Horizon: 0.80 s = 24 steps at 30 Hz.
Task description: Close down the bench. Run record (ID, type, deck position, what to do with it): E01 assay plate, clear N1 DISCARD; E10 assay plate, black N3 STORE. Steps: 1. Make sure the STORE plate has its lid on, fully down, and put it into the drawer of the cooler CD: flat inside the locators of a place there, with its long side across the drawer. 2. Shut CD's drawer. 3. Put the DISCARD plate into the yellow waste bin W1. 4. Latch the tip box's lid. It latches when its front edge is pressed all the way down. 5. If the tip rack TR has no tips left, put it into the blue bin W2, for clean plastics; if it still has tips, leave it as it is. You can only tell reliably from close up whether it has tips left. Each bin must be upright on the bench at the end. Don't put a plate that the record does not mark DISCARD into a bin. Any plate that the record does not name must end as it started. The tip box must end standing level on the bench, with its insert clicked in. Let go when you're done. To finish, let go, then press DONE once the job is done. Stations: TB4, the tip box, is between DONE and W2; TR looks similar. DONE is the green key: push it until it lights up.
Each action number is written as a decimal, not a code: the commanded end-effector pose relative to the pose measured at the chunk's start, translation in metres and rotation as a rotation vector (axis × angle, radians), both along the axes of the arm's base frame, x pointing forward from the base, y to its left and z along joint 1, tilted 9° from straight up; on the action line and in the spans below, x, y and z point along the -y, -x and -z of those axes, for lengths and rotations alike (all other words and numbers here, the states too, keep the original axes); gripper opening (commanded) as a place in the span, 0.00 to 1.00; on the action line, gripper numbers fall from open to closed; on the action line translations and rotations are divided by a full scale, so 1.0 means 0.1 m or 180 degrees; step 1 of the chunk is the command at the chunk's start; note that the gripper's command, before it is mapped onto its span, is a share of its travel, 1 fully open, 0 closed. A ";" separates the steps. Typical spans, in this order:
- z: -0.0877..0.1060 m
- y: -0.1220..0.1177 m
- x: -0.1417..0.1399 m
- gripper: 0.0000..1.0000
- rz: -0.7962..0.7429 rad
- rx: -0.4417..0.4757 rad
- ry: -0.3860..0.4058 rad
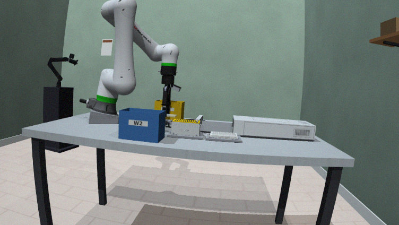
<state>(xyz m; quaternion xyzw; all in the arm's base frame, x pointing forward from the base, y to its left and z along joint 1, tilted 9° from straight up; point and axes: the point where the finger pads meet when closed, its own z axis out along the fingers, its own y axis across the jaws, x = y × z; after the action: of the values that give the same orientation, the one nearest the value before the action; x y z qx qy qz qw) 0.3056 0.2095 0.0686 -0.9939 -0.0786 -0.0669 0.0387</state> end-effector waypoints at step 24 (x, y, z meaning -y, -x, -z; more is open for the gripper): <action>-0.32 0.04 0.03 0.10 0.0000 0.0004 -0.0002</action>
<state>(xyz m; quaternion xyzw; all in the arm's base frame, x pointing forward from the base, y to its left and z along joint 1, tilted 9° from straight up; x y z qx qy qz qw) 0.3019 0.2069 0.0975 -0.9939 -0.0787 -0.0669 0.0387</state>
